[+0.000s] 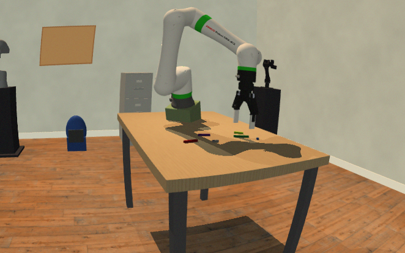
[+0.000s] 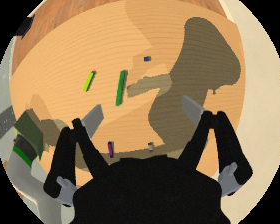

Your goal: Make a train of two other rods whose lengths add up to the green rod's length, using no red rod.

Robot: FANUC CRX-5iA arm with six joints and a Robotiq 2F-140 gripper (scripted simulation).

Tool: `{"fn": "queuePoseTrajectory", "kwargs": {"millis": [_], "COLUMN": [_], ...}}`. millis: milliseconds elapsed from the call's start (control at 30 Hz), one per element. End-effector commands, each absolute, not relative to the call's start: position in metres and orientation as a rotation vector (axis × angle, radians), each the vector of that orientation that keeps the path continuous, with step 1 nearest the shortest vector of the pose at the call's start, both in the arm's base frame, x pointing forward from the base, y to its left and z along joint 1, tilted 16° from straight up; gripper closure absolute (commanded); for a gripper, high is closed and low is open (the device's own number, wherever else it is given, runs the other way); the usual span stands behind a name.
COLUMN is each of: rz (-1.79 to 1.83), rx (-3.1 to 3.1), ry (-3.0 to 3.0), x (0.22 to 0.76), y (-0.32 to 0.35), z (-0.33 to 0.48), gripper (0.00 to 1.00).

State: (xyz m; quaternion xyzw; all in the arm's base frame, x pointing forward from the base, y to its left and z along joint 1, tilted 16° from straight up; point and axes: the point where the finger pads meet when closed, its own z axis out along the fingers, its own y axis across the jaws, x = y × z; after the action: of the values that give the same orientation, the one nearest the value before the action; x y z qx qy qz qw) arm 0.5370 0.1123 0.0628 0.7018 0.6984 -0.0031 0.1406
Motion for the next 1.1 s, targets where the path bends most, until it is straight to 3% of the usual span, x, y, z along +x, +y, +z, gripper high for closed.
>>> {"fn": "queuePoseTrajectory", "kwargs": {"millis": [0, 567, 733, 1067], "rz": [-0.008, -0.008, -0.009, -0.009], "rx": [2.027, 2.027, 2.027, 2.026], "ry": [2.017, 2.017, 2.018, 2.018], "x": [0.537, 0.537, 0.508, 0.500], "y": [0.112, 0.112, 0.110, 0.110], "z": [0.063, 0.063, 0.057, 0.055], "gripper": [0.00, 0.00, 0.00, 0.00]}}
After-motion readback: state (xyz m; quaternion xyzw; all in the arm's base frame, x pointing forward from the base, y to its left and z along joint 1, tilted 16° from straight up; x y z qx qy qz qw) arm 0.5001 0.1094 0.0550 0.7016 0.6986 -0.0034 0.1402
